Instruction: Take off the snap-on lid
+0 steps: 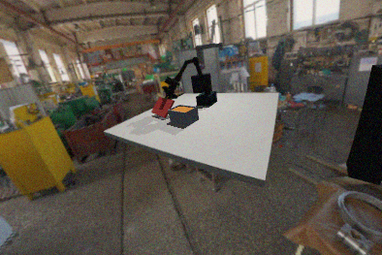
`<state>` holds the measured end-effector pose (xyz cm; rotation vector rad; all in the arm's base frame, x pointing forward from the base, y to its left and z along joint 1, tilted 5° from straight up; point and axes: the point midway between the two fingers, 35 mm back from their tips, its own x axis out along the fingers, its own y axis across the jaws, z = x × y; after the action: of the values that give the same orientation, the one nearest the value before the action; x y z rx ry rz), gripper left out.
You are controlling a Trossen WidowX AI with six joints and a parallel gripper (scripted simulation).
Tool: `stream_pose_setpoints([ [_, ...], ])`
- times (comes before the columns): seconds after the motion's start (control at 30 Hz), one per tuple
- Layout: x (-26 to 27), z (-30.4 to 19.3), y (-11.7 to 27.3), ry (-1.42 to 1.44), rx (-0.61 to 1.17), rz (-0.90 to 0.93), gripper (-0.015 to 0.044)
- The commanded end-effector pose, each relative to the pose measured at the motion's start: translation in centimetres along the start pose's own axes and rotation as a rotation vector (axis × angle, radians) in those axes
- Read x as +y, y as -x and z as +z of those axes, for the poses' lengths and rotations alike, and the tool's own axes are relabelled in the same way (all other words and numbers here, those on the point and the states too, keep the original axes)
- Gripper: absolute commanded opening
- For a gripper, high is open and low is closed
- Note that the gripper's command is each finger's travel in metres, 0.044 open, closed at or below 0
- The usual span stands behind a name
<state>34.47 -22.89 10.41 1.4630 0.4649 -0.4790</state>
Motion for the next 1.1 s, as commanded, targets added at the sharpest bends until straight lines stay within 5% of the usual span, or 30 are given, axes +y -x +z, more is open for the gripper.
stream_pose_setpoints([
  [0.0,-0.2,0.0,-0.2,0.004,0.001,0.004,0.0],
  [1.07,-2.1,0.0,-1.9,0.004,0.001,0.004,0.0],
])
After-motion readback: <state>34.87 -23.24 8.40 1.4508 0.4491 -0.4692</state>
